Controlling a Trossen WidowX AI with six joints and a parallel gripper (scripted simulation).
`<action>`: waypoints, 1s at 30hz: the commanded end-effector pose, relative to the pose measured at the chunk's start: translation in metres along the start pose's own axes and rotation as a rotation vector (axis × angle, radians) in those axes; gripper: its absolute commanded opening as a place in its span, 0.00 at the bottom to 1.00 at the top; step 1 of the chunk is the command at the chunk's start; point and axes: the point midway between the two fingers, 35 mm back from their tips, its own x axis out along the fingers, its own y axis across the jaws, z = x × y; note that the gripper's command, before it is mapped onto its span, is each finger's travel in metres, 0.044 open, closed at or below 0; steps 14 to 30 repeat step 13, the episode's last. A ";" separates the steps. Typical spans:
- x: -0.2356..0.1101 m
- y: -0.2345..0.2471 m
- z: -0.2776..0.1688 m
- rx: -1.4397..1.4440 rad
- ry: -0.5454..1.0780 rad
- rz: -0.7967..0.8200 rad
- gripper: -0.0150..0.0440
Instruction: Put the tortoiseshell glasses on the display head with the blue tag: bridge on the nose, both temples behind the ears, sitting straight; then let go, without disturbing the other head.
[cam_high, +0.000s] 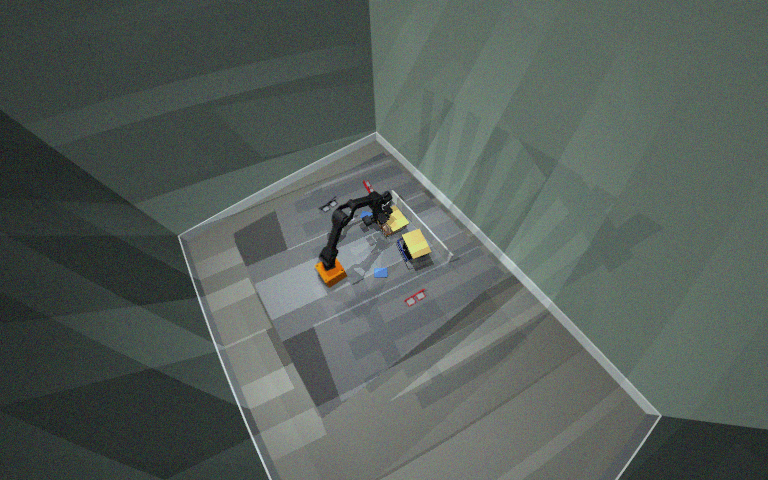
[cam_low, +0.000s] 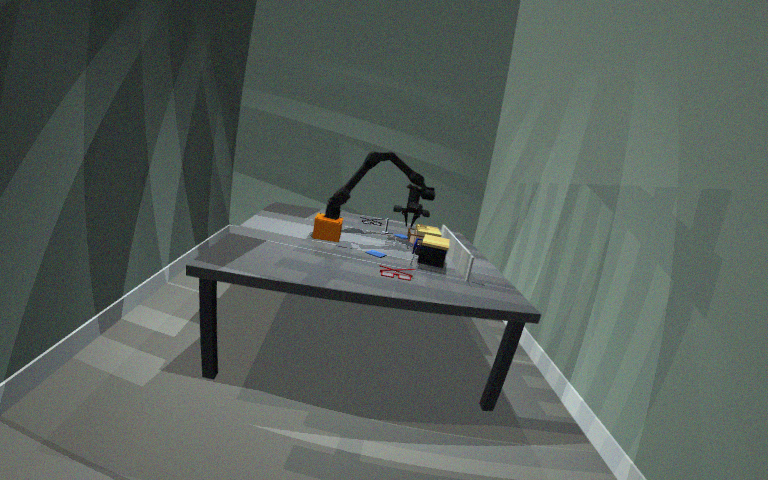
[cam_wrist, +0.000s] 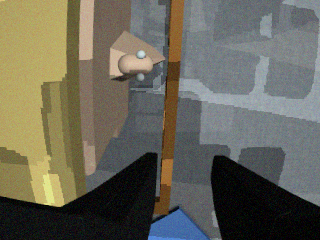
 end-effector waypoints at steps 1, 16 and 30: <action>-0.004 -0.019 -0.001 -0.001 0.004 -0.006 0.44; -0.016 -0.051 -0.001 -0.001 0.004 -0.009 0.44; -0.016 -0.051 -0.001 -0.001 0.004 -0.009 0.44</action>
